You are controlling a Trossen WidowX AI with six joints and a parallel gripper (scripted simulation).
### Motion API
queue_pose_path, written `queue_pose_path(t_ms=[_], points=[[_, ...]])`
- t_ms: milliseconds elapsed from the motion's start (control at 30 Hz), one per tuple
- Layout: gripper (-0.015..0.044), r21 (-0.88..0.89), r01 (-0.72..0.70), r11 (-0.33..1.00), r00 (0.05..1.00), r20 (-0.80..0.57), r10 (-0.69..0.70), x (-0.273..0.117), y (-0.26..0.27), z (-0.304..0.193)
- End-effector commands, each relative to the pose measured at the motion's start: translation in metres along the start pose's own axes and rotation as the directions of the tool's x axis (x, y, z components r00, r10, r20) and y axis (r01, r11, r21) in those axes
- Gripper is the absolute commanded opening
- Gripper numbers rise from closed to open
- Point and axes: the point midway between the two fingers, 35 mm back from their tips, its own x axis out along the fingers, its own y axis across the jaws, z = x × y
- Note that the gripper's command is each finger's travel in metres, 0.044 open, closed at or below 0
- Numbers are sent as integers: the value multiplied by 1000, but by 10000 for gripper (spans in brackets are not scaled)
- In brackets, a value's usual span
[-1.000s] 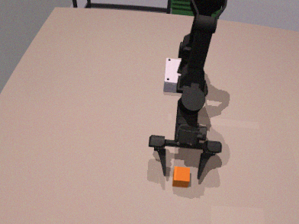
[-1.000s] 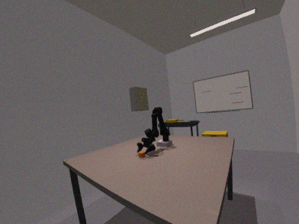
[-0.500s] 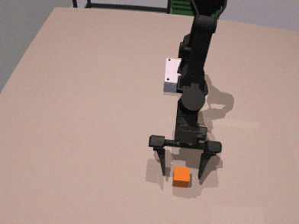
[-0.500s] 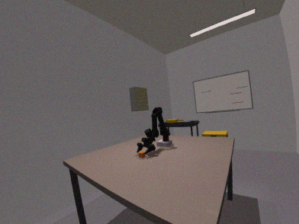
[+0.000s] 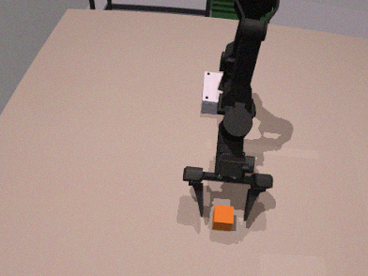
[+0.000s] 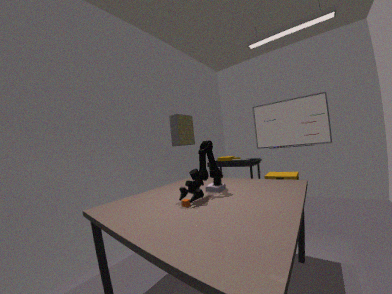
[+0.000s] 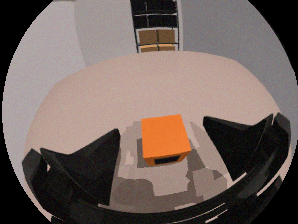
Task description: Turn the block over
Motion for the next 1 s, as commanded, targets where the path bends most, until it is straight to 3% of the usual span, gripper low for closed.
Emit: queue_pose_path(t_ms=[0, 200, 500, 967], points=[[440, 4, -3, 1000, 1000, -27, 3, 2, 0, 1], [440, 3, 0, 1000, 968, -250, 1, 4, -1, 20], [440, 3, -3, 1000, 861, -509, 5, -49, 0, 54], [440, 4, -4, 1000, 854, -520, 5, -51, 0, 54]])
